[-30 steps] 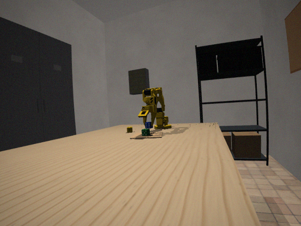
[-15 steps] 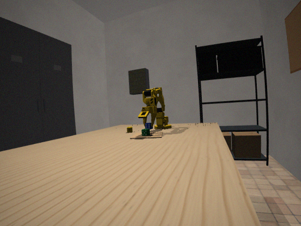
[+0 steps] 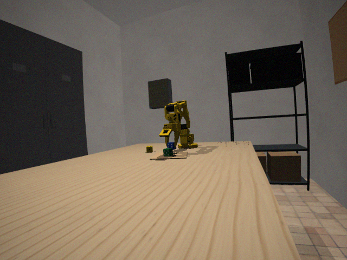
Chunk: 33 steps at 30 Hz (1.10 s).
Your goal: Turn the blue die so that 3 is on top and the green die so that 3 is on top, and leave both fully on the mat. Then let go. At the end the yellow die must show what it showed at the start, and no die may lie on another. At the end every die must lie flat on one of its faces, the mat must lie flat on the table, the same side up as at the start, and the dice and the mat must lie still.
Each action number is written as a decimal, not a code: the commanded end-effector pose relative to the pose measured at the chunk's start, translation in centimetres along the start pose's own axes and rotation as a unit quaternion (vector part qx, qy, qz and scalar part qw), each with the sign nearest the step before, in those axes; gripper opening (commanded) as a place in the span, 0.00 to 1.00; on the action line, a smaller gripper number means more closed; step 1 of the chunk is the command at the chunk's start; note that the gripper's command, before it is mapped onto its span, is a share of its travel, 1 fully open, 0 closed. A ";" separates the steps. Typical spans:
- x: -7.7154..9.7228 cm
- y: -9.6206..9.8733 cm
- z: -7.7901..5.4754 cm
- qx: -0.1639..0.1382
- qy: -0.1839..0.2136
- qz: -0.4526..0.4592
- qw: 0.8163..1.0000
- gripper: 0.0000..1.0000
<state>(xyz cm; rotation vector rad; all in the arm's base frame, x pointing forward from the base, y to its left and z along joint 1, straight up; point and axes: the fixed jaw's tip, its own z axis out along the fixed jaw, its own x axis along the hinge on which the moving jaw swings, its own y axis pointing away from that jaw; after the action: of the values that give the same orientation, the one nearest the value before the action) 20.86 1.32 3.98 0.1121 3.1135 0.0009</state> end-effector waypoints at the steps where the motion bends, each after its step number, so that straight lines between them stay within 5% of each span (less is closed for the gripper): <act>1: -0.4 -0.1 -0.4 -0.002 -0.016 0.001 1.000 0.00; 33: -0.4 -0.1 0.8 -0.002 -0.016 0.001 1.000 0.00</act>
<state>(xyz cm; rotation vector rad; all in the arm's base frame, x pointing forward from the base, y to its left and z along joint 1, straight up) 20.89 1.32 2.80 0.1121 3.1135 0.0009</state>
